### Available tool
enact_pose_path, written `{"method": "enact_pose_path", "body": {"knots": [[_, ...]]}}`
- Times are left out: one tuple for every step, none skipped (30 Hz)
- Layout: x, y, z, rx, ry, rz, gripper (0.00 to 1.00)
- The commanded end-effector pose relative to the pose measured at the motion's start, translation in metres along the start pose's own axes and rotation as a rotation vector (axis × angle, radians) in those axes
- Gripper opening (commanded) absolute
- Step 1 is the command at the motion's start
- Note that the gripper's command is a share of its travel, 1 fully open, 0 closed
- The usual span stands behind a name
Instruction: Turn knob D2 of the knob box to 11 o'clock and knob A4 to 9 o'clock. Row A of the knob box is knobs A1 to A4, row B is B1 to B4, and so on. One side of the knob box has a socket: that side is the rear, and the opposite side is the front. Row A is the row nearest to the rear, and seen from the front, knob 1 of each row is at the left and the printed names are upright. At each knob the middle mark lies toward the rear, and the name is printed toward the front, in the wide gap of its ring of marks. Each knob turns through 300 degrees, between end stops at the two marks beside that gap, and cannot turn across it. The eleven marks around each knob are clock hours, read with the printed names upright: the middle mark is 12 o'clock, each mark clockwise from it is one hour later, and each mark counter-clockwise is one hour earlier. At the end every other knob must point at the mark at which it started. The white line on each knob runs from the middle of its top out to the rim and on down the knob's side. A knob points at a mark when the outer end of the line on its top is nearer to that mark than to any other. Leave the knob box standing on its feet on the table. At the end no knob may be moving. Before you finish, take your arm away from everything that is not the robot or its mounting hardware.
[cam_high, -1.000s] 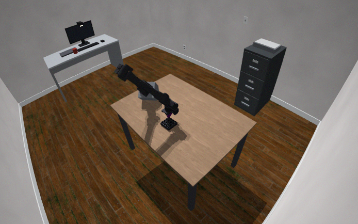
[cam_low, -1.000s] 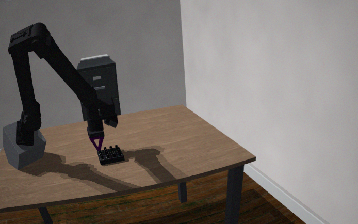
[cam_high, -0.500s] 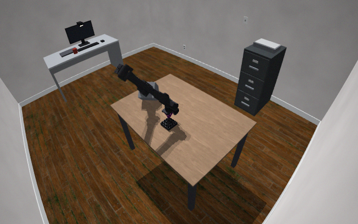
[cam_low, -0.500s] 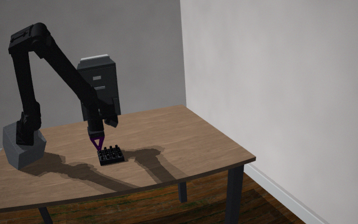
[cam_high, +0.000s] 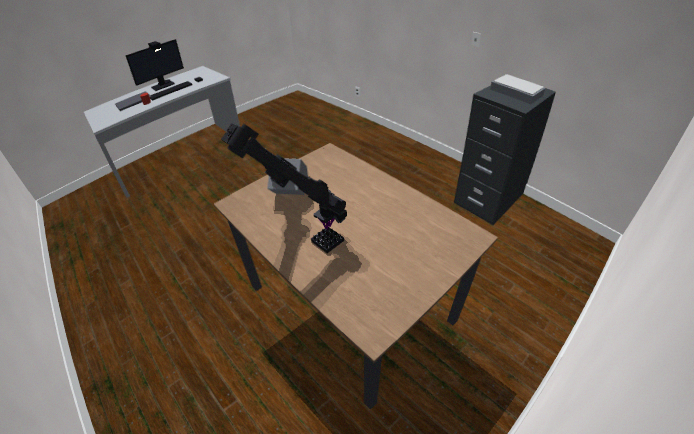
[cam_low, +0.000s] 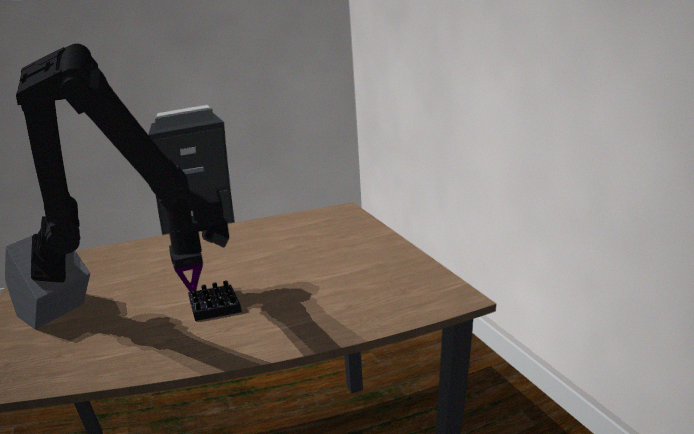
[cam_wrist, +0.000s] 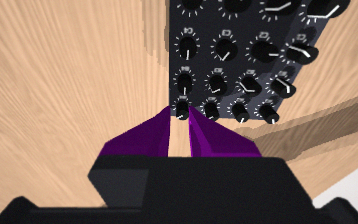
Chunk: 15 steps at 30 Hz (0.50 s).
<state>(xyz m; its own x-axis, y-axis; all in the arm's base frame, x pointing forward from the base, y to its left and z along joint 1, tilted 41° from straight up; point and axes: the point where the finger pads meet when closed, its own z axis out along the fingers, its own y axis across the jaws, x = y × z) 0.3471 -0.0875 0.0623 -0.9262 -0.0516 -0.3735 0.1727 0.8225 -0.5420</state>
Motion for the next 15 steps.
{"method": "enact_pose_path", "body": {"knots": [[-0.013, 0.0, -0.004, -0.005, -0.03, 0.003, 0.18], [-0.013, 0.0, -0.004, -0.005, -0.03, 0.003, 0.18], [-0.013, 0.0, -0.004, -0.005, -0.03, 0.003, 0.18], [-0.013, 0.0, -0.007, -0.006, -0.031, 0.003, 0.18], [-0.014, 0.0, -0.011, -0.009, -0.035, 0.004, 0.18], [-0.016, 0.0, -0.014, -0.009, -0.04, 0.014, 0.18], [-0.019, 0.0, -0.016, -0.008, -0.044, 0.017, 0.18], [-0.021, -0.001, -0.019, -0.008, -0.047, 0.02, 0.18], [-0.021, -0.001, -0.021, -0.007, -0.047, 0.02, 0.18], [-0.021, -0.001, -0.024, -0.007, -0.047, 0.02, 0.18], [-0.021, -0.001, -0.027, -0.007, -0.048, 0.021, 0.18], [-0.021, -0.001, -0.03, -0.007, -0.048, 0.021, 0.18], [-0.021, -0.002, -0.033, -0.007, -0.048, 0.021, 0.18], [-0.021, -0.002, -0.036, -0.007, -0.049, 0.022, 0.18], [-0.021, -0.002, -0.039, -0.008, -0.049, 0.022, 0.18]]}}
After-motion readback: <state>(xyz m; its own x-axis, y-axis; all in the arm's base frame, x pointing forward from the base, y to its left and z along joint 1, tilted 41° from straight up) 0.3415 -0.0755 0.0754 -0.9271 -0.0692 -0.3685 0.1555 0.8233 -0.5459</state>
